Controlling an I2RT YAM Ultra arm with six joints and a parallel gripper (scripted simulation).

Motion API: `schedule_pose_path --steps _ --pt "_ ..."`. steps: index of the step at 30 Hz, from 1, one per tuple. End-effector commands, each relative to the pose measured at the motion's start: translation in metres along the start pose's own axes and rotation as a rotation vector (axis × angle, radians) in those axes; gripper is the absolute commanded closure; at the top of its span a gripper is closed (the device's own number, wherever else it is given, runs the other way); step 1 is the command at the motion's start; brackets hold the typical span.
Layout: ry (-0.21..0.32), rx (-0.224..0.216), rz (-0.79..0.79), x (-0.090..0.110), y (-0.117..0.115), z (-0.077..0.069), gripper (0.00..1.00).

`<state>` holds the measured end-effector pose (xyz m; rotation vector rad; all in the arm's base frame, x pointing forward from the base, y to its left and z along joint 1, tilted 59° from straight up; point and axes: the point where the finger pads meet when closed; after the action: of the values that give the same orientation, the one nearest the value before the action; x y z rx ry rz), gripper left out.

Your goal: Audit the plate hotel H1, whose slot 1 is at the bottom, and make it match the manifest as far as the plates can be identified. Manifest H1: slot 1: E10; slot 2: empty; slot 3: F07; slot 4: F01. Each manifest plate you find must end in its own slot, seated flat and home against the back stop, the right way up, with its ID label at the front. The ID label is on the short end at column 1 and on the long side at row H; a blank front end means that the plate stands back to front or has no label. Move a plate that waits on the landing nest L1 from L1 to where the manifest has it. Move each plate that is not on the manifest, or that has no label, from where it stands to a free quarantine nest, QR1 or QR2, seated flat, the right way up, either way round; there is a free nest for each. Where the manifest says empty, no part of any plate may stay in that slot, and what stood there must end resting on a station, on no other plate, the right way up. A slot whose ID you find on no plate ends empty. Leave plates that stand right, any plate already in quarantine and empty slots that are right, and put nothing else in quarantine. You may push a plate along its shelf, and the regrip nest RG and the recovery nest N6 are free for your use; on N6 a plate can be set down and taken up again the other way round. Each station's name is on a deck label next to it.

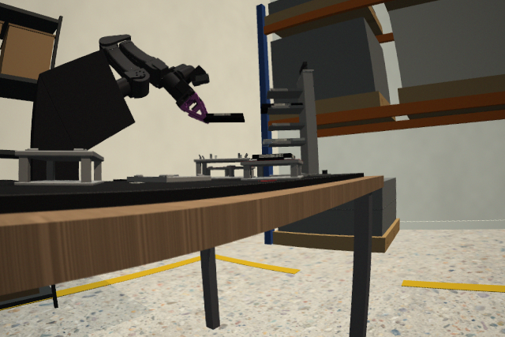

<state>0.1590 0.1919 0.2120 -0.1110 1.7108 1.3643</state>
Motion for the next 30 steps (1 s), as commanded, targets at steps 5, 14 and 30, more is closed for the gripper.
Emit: schedule_pose_path --steps 5,14,30 --pt "-0.041 -0.002 -0.007 -0.0073 0.0024 0.0017 0.14" --pt "-0.042 -0.002 -0.007 -0.0050 0.0021 0.0043 0.14" --pt "-0.042 -0.002 -0.006 -0.0002 0.0013 0.0094 0.14"
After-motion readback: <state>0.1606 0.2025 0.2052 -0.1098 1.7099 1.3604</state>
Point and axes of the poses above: the point where the finger pads meet when closed, its own z axis out along the fingers, its own y axis across the jaws, x = y × z, and after that the axes turned 8 degrees about z, right-handed
